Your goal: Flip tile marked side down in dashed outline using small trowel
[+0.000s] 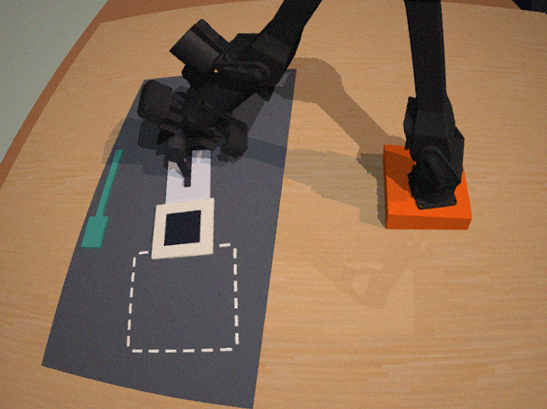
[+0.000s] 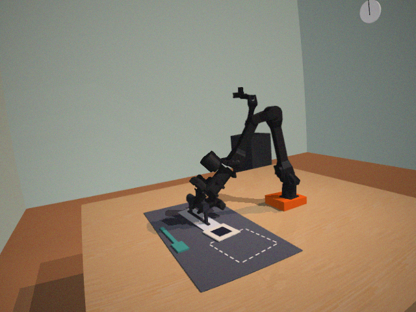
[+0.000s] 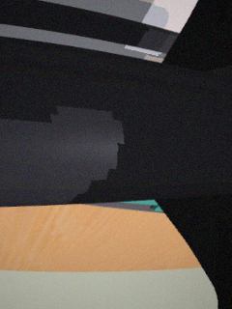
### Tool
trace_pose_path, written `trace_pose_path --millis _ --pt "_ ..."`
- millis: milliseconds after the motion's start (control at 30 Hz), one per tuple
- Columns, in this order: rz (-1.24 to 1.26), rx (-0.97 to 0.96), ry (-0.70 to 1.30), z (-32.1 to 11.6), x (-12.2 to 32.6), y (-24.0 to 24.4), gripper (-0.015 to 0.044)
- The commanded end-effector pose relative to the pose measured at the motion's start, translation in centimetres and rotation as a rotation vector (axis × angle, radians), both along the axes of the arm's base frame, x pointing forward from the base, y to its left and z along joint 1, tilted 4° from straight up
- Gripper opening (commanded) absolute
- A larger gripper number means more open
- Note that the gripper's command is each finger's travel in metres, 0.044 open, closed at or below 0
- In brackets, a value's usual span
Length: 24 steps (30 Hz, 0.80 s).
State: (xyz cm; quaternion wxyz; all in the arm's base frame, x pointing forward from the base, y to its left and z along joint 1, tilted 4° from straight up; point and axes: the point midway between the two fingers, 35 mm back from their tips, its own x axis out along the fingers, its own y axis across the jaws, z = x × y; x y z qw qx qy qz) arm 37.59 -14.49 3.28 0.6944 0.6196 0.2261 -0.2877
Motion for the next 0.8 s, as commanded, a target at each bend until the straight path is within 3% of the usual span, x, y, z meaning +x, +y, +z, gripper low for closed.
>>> trace_pose_path --millis 0,767 --pt "0.015 0.002 -0.005 0.1 0.3 1.2 0.0000" --pt "0.015 0.005 -0.006 0.0 0.3 4.3 0.0000"
